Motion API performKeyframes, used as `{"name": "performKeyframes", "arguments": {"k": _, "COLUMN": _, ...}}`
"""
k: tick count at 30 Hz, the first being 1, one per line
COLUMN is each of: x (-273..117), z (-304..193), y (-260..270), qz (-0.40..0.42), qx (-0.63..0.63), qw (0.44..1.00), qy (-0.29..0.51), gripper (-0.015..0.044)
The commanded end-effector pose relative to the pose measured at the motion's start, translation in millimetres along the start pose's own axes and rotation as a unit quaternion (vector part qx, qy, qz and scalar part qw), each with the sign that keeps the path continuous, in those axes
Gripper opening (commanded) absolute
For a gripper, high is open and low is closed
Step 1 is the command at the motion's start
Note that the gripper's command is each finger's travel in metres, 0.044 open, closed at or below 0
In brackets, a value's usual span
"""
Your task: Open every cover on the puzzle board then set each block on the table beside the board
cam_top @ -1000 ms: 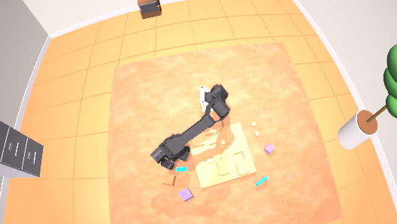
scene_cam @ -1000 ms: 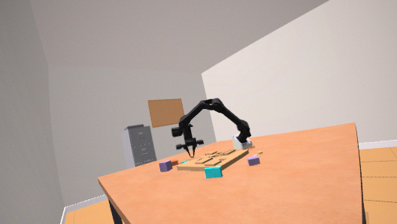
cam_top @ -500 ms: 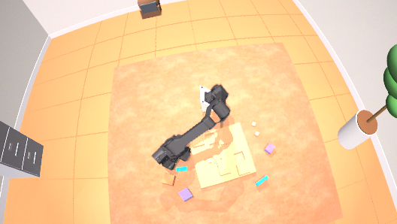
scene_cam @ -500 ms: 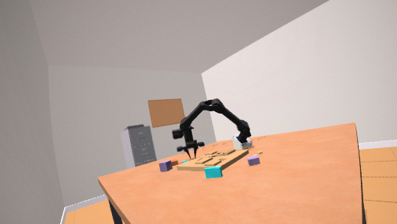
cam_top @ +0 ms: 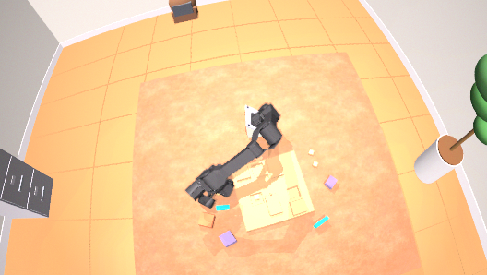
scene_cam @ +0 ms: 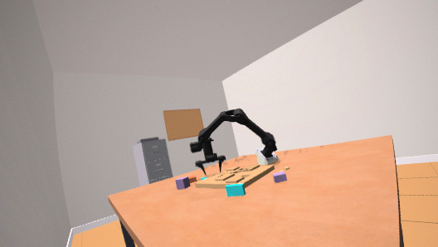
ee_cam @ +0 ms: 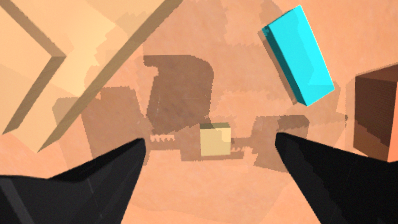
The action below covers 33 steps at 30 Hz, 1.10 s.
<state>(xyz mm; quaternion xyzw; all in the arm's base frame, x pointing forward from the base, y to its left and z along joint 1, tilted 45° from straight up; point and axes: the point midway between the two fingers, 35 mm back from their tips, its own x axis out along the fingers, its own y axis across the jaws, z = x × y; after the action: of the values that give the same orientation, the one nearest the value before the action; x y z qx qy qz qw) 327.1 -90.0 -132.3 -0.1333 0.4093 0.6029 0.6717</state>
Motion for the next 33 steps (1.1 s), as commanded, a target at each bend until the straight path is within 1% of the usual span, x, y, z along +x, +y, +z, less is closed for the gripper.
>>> {"name": "performKeyframes", "arguments": {"k": 1, "x": -14, "z": 0, "y": -4, "qz": -0.006, "qx": -0.005, "qw": 1.000, "qy": 0.004, "gripper": 0.0440}}
{"name": "performKeyframes", "arguments": {"k": 17, "x": -66, "z": -1, "y": -1, "qz": -0.005, "qx": -0.001, "qw": 1.000, "qy": 0.002, "gripper": 0.0440}}
{"name": "performKeyframes", "arguments": {"k": 21, "x": -70, "z": -1, "y": 0, "qz": -0.004, "qx": -0.001, "qw": 1.000, "qy": 0.002, "gripper": 0.0440}}
{"name": "performKeyframes", "arguments": {"k": 23, "x": -71, "z": 2, "y": 0, "qz": -0.005, "qx": 0.030, "qw": 1.000, "qy": 0.002, "gripper": 0.0388}}
{"name": "performKeyframes", "arguments": {"k": 27, "x": -72, "z": 17, "y": 2, "qz": -0.006, "qx": 0.206, "qw": 0.979, "qy": 0.002, "gripper": 0.0282}}
{"name": "performKeyframes", "arguments": {"k": 30, "x": -73, "z": 29, "y": 4, "qz": -0.006, "qx": 0.339, "qw": 0.941, "qy": 0.001, "gripper": 0.0204}}
{"name": "performKeyframes", "arguments": {"k": 33, "x": -73, "z": 40, "y": 6, "qz": -0.007, "qx": 0.466, "qw": 0.885, "qy": 0.000, "gripper": 0.0125}}
